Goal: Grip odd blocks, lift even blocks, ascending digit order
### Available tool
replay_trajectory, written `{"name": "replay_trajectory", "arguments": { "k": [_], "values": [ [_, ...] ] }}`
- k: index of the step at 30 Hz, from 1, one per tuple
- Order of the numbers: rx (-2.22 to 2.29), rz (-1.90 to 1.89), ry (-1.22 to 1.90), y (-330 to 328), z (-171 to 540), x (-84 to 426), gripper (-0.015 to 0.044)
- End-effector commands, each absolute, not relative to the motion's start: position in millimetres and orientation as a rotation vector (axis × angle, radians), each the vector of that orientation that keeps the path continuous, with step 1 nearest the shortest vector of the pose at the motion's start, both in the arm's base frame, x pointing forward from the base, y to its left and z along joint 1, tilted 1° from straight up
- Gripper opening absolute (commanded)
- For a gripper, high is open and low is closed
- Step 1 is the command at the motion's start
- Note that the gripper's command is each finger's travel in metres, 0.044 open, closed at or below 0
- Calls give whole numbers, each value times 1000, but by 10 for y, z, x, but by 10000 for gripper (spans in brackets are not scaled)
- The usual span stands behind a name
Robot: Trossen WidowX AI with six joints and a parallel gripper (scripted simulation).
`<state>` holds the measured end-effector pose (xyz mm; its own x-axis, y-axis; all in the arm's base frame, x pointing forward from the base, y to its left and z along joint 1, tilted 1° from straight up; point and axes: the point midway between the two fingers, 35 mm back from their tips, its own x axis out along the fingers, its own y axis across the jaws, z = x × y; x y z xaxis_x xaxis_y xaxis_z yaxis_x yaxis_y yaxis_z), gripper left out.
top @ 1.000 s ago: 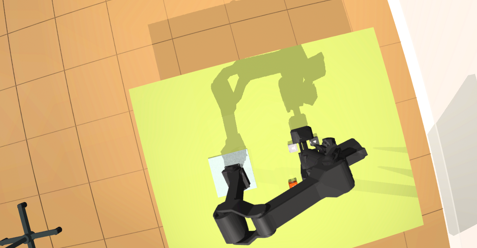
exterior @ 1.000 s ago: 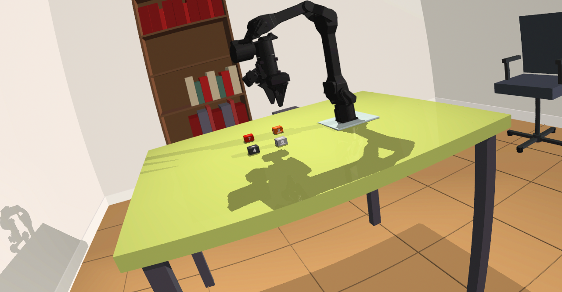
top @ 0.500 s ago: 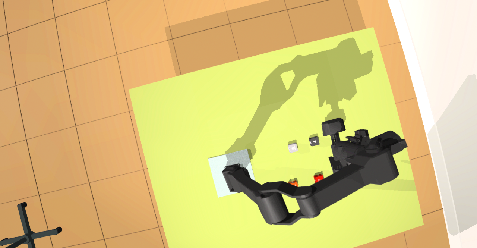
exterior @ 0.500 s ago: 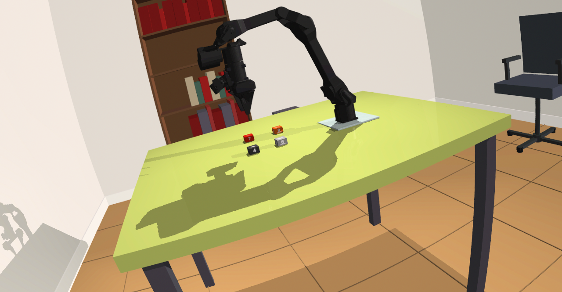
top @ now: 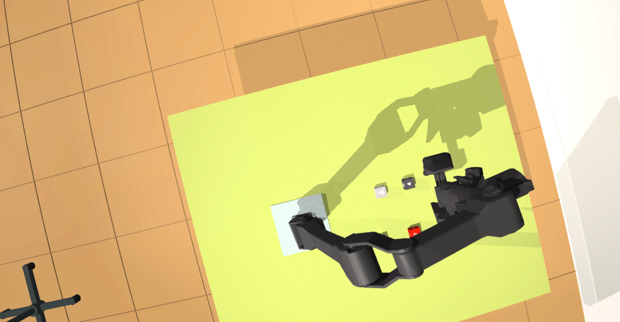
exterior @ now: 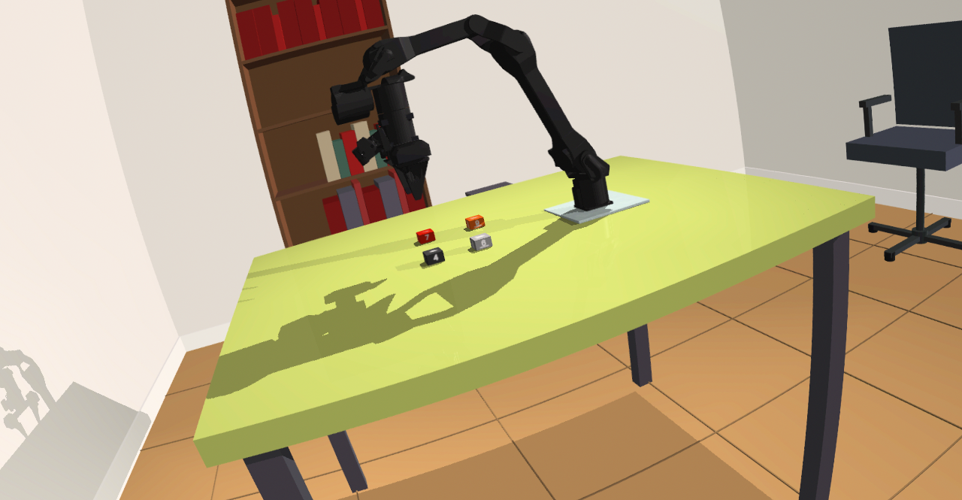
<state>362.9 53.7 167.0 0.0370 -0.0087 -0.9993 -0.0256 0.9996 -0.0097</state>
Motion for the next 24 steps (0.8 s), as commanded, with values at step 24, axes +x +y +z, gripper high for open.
{"name": "replay_trajectory", "arguments": {
  "k": [24],
  "values": [
    [-43, 4, 1535, -1077, 1690, 3363, 400]
  ]
}}
